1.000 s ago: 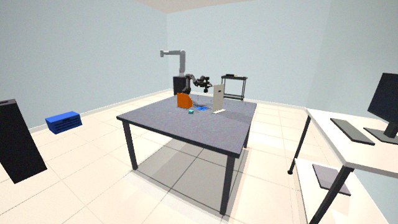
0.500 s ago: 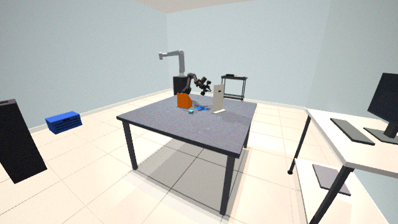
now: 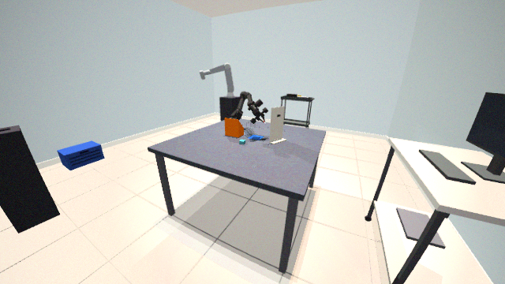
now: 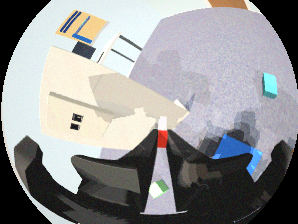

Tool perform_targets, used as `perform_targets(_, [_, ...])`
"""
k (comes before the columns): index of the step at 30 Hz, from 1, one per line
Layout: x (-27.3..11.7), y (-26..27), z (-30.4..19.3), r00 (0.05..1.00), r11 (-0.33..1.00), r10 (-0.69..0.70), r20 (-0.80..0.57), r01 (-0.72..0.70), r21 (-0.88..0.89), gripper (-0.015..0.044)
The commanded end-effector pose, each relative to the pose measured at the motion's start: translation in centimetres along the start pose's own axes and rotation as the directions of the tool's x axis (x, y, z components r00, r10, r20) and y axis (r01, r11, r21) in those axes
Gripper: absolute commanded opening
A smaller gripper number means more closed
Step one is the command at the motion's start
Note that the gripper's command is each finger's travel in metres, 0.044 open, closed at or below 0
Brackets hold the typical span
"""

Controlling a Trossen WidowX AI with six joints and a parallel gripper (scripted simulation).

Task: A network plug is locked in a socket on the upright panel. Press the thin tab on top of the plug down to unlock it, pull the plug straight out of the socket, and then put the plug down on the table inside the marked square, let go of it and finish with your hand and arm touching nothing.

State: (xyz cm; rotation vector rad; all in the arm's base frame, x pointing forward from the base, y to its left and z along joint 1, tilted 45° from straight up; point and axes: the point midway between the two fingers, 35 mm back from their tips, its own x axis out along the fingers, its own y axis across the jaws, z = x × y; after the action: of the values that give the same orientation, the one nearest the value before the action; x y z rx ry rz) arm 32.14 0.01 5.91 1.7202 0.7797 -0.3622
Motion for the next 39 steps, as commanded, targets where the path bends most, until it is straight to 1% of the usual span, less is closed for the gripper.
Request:
perform_targets(1, [0.5, -1.4, -0.1, 0.996, 0.995, -0.074, -0.044, 0.071, -0.066, 0.0])
perform_targets(10, [1.0, -4.1, -0.5, 0.97, 0.967, -0.203, -0.137, 0.176, -0.185, 0.0])
perform_targets(19, [1.1, -6.5, -1.1, 0.922, 0.929, -0.303, -0.242, 0.229, -0.291, 0.0])
perform_targets(29, [0.8, -8.6, -1.9, 0.852, 0.895, -0.374, -0.366, 0.228, -0.385, 0.0])
perform_targets(39, [0.3, -10.0, -2.9, 0.774, 0.88, -0.399, -0.491, 0.173, -0.442, 0.0])
